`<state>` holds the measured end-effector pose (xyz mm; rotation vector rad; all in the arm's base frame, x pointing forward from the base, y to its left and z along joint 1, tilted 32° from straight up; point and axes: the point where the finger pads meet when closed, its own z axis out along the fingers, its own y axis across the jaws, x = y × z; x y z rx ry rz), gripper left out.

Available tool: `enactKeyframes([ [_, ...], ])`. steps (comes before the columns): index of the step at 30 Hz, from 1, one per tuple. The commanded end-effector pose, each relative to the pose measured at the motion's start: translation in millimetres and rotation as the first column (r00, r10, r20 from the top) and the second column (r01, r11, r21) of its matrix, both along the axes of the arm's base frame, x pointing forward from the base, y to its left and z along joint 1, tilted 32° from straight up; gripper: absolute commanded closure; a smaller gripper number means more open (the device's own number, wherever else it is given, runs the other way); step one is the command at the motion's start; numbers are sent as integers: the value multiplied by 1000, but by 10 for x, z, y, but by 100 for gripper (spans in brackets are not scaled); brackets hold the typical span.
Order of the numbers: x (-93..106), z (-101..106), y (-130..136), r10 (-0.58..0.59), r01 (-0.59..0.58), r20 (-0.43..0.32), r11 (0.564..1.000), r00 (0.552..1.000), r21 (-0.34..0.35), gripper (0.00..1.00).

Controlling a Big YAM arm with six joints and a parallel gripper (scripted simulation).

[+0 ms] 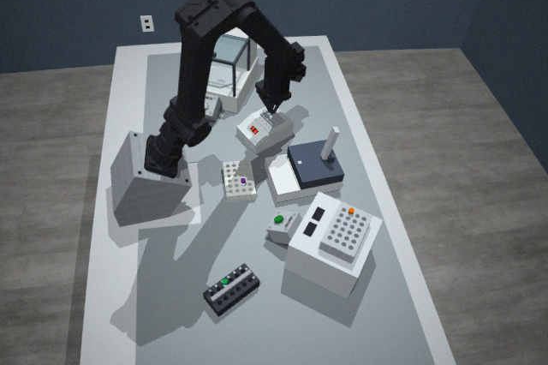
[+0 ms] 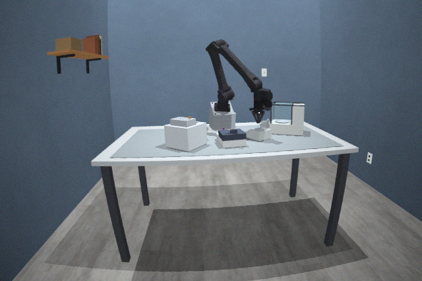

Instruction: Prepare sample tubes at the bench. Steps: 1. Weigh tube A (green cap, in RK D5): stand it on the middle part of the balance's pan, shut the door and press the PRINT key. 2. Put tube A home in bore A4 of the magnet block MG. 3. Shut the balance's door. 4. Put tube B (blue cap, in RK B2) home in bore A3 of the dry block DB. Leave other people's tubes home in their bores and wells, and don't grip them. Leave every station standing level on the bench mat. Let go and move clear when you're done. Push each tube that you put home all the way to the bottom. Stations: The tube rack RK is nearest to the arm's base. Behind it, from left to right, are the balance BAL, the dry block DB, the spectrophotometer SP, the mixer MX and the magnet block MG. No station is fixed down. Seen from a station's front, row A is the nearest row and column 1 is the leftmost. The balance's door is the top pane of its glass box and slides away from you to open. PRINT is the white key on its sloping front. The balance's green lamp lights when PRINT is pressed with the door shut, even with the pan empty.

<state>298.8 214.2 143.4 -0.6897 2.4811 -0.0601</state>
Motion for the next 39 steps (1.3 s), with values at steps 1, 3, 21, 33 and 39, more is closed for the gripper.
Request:
enactKeyframes([
  [1,0,-83,-74,-5,5,-11,1000,1000,-11,91],
  [3,0,-83,-74,-5,5,-11,1000,1000,-11,91],
  [21,-33,-143,-108,-5,4,-30,1000,1000,-30,91],
  [33,-32,-149,-107,-5,4,-31,999,999,-32,91],
  [39,-31,-149,-106,-5,4,-31,999,999,-32,91],
])
